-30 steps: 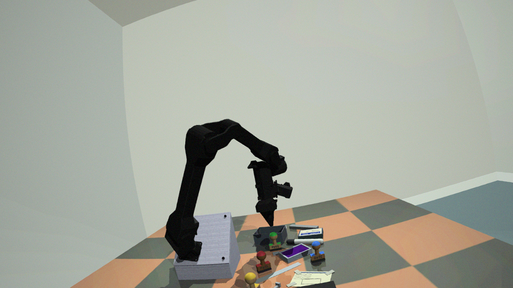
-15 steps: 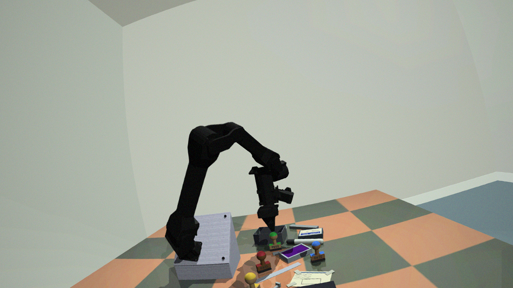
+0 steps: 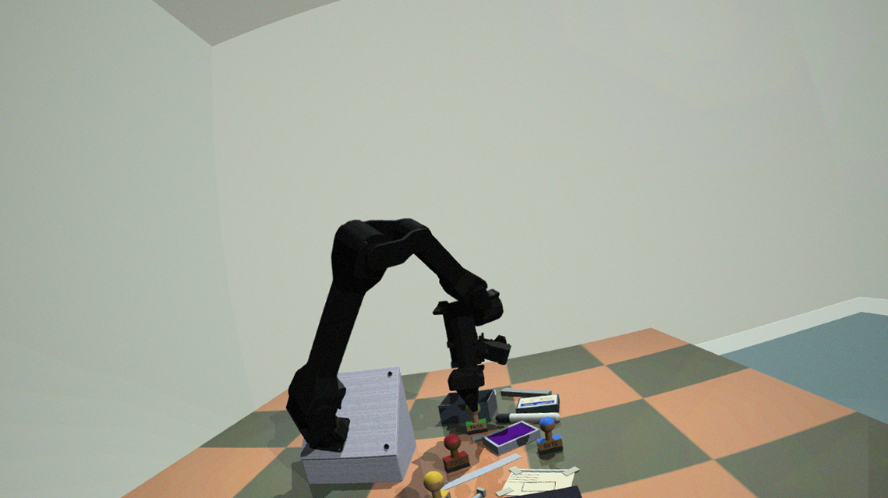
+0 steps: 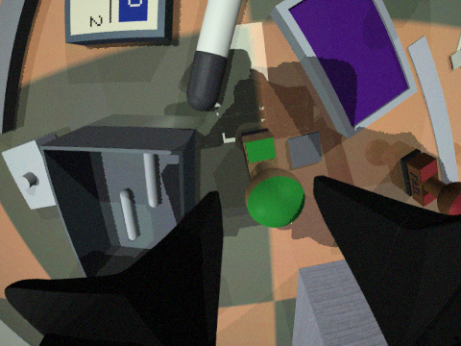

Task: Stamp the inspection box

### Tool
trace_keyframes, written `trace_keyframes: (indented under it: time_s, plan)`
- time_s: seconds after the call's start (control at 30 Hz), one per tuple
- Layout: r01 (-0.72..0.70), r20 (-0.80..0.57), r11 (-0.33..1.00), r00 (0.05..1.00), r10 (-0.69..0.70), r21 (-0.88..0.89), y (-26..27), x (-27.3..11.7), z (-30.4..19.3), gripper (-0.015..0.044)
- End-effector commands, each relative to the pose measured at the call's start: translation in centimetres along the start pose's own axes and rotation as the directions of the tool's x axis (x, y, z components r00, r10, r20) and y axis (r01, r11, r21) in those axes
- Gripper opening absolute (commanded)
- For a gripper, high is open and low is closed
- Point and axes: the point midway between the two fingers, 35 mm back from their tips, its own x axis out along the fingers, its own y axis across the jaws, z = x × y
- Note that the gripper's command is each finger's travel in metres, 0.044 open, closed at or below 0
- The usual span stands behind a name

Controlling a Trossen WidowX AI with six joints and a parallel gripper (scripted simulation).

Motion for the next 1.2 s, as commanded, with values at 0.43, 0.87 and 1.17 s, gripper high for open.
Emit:
trace_keyframes:
  time_s: [0.43,0.87,1.17]
  plan:
    - [0.01,-0.005,1.0,1.0,-0.01,-0.007,-0.4,3.1,-0.4,0.0222]
    - [0.006,-0.004,1.0,1.0,-0.006,0.0,-0.3,3.0,-0.3,0.011]
    - [0.006,-0.004,1.0,1.0,-0.006,0.0,-0.3,3.0,-0.3,0.0031]
